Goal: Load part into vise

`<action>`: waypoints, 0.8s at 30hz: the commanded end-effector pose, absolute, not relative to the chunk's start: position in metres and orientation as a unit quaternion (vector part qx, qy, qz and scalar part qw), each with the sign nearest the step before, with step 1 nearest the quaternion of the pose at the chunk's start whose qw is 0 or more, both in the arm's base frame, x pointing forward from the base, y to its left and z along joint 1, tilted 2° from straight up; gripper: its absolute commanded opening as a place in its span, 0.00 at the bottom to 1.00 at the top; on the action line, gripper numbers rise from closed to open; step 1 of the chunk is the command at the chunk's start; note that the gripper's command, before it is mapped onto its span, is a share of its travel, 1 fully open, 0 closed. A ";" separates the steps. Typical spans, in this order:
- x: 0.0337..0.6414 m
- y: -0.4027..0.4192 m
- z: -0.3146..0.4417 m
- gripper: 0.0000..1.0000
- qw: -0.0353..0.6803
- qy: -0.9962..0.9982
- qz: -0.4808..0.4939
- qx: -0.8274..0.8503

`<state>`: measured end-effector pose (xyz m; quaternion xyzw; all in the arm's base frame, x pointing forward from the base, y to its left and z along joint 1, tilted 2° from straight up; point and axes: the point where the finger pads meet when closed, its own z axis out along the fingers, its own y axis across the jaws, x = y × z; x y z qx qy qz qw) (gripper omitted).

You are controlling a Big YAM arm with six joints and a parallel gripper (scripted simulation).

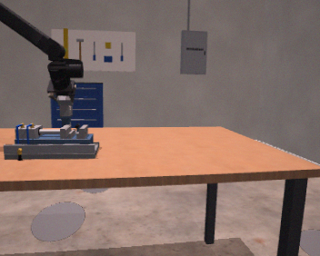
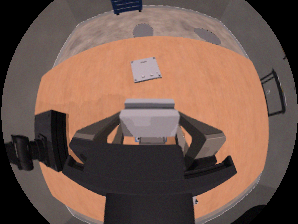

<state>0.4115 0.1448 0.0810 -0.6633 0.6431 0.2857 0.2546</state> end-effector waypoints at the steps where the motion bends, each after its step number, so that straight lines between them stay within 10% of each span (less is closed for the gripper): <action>1: 0.421 0.139 0.085 0.00 0.268 0.641 0.279 -0.663; 24: 0.421 0.139 0.083 0.00 0.269 0.641 0.278 -0.663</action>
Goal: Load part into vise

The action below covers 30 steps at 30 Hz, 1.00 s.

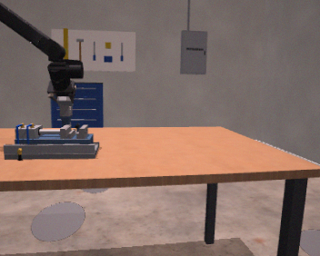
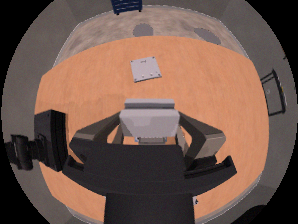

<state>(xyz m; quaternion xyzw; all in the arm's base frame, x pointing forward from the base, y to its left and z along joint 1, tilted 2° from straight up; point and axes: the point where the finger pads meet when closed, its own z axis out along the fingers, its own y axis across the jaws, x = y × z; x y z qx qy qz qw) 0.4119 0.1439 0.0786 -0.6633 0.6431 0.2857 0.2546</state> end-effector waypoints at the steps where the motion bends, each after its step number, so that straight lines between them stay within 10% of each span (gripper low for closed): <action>1: 0.421 0.138 0.082 0.00 0.268 0.641 0.280 -0.663; 30: 0.426 0.136 0.076 0.00 0.270 0.640 0.278 -0.664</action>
